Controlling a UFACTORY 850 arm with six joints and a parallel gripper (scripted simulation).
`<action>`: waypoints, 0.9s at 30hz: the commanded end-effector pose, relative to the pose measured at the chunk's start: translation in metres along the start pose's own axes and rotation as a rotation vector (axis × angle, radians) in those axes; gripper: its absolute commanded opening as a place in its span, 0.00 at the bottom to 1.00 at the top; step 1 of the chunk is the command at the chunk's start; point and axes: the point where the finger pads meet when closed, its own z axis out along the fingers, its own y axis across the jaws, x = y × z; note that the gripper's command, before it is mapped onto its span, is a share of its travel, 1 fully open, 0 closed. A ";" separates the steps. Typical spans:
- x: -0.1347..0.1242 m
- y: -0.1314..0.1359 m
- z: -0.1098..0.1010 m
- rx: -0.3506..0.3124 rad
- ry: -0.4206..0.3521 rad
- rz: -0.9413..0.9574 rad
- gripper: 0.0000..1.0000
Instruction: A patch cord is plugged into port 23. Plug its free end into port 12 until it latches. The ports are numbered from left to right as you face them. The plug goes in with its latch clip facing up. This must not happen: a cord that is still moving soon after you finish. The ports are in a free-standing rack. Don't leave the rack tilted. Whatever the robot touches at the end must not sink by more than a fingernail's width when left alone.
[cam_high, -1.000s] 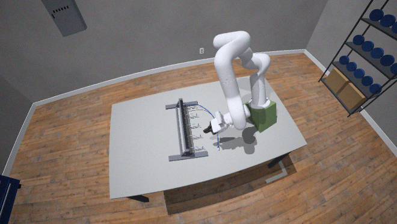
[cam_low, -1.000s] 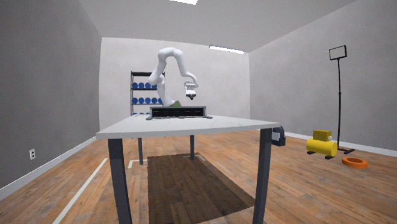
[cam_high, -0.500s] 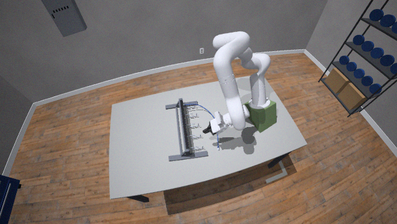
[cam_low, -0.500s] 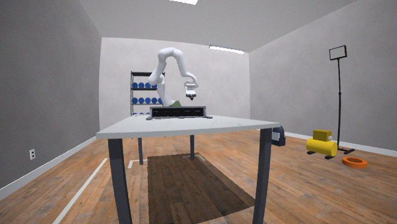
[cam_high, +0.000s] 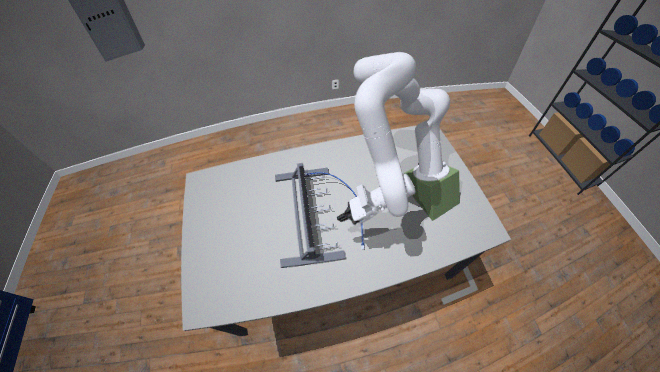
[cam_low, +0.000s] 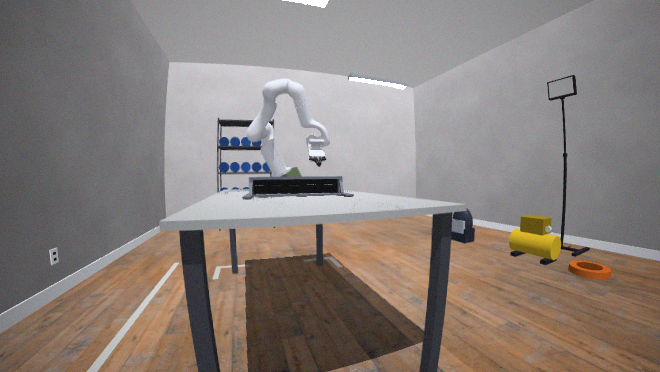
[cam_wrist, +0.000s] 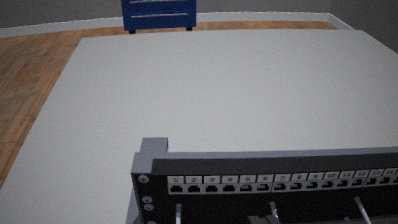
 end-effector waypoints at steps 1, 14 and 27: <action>0.001 0.000 0.000 0.000 0.001 0.001 0.00; 0.001 0.000 0.000 0.000 0.001 0.001 0.00; 0.001 0.000 -0.004 0.000 0.001 0.001 0.00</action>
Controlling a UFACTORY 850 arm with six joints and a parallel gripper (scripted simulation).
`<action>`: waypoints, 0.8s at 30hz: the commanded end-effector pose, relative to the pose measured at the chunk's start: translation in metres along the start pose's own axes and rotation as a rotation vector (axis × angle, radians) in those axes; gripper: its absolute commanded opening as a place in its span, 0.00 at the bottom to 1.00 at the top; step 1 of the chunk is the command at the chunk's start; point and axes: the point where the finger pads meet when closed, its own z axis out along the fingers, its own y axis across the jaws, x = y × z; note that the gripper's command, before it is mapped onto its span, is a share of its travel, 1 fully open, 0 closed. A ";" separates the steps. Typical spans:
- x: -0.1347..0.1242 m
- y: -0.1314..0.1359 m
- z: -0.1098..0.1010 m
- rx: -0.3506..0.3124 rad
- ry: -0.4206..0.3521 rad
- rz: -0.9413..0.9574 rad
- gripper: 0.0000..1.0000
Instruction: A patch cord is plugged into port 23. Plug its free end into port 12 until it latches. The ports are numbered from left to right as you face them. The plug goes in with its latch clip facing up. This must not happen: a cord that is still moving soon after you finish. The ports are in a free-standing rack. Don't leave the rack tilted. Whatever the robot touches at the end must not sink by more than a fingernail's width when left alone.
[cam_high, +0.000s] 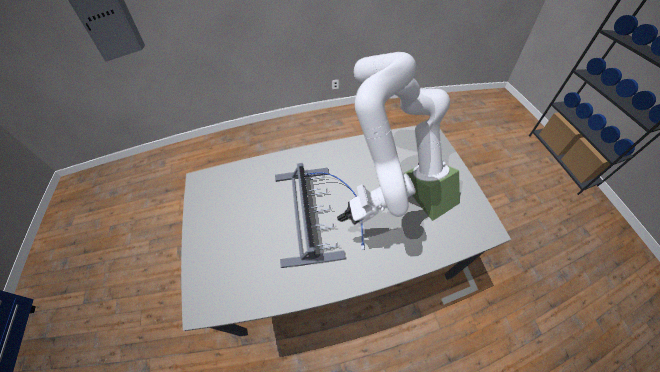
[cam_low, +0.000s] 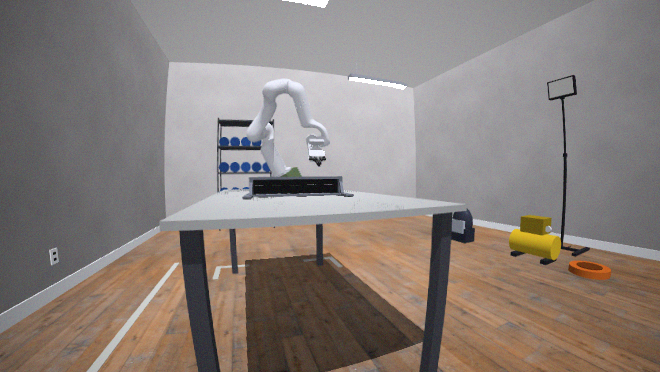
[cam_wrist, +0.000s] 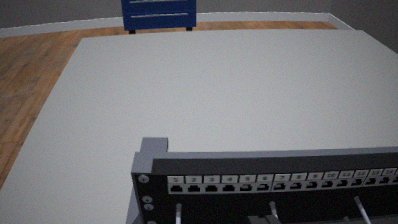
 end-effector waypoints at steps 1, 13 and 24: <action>0.001 0.000 -0.004 0.000 0.002 0.001 0.00; 0.001 0.000 -0.027 0.000 0.002 0.001 0.00; 0.001 0.000 -0.039 0.000 0.002 0.001 0.00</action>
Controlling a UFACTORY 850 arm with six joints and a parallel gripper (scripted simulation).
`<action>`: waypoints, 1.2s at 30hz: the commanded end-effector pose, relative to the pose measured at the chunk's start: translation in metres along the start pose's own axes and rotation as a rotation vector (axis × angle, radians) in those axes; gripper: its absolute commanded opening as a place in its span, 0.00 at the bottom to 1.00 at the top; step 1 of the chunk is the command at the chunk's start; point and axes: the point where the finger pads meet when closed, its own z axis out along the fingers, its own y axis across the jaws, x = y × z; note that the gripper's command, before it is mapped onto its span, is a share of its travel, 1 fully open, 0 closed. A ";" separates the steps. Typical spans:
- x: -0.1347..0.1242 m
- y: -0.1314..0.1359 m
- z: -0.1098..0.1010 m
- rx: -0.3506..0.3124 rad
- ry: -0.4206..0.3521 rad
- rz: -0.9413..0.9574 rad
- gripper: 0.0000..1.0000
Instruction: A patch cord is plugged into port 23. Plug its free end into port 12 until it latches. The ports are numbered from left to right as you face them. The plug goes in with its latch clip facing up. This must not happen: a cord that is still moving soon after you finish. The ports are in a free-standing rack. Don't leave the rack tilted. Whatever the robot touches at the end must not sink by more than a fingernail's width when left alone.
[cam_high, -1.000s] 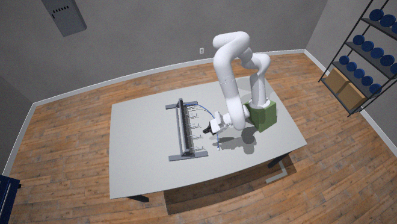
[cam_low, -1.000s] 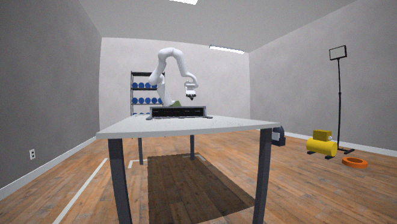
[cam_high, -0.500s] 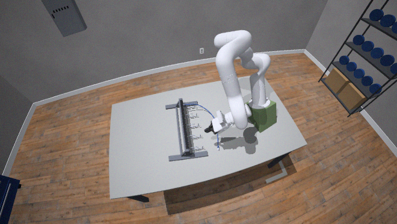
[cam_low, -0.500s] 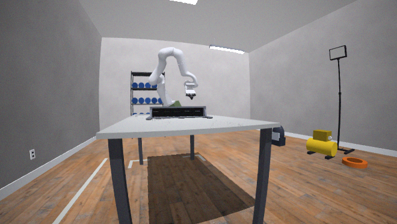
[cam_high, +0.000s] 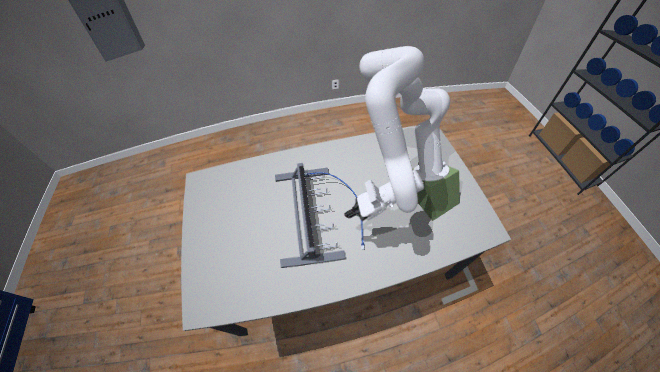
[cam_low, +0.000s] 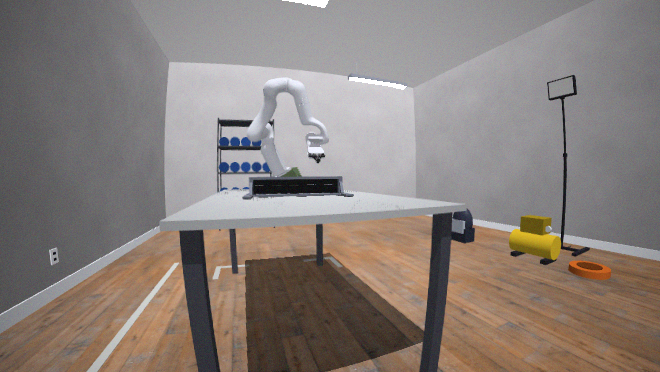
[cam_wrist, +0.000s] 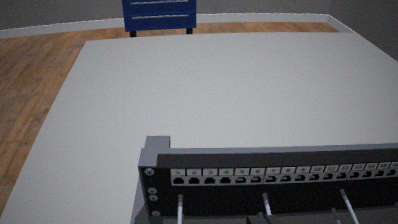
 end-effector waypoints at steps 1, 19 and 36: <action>0.001 0.000 -0.002 0.000 0.001 0.001 0.00; 0.001 0.037 -0.002 0.000 0.001 0.001 0.00; 0.001 0.097 -0.002 0.000 0.001 0.001 0.00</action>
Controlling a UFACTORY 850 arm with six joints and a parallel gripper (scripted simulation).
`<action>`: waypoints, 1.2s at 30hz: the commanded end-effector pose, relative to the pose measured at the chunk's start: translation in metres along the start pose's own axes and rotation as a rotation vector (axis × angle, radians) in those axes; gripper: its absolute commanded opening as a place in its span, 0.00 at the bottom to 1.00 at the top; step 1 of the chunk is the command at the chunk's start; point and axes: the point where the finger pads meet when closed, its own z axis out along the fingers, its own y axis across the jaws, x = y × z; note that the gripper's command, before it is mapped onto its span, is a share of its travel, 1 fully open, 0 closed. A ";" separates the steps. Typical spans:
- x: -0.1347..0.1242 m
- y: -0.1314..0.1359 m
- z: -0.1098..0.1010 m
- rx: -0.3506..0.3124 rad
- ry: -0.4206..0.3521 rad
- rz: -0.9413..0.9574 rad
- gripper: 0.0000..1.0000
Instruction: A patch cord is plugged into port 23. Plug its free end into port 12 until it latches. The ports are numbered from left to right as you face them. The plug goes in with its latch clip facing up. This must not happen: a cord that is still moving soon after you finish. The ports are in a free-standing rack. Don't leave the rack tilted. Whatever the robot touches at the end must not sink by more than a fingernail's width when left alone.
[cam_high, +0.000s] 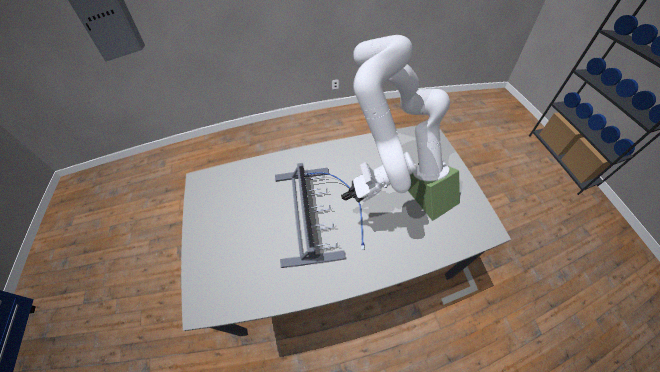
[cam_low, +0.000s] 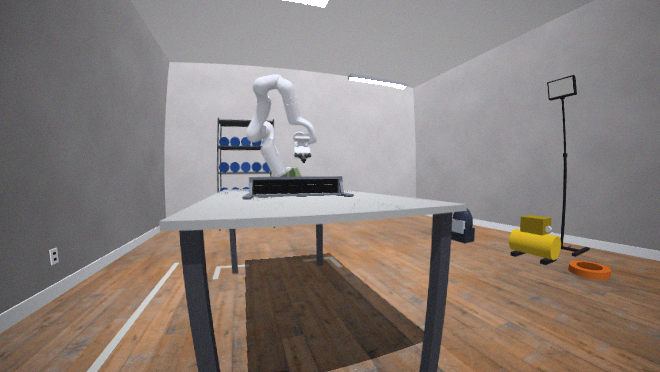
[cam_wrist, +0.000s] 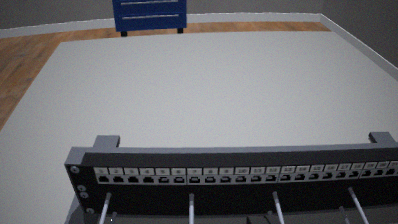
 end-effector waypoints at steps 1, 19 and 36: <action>0.001 0.011 0.000 0.002 0.002 0.001 0.00; 0.001 0.013 0.008 0.002 0.002 0.001 0.00; 0.001 0.013 0.039 0.002 0.002 0.001 0.00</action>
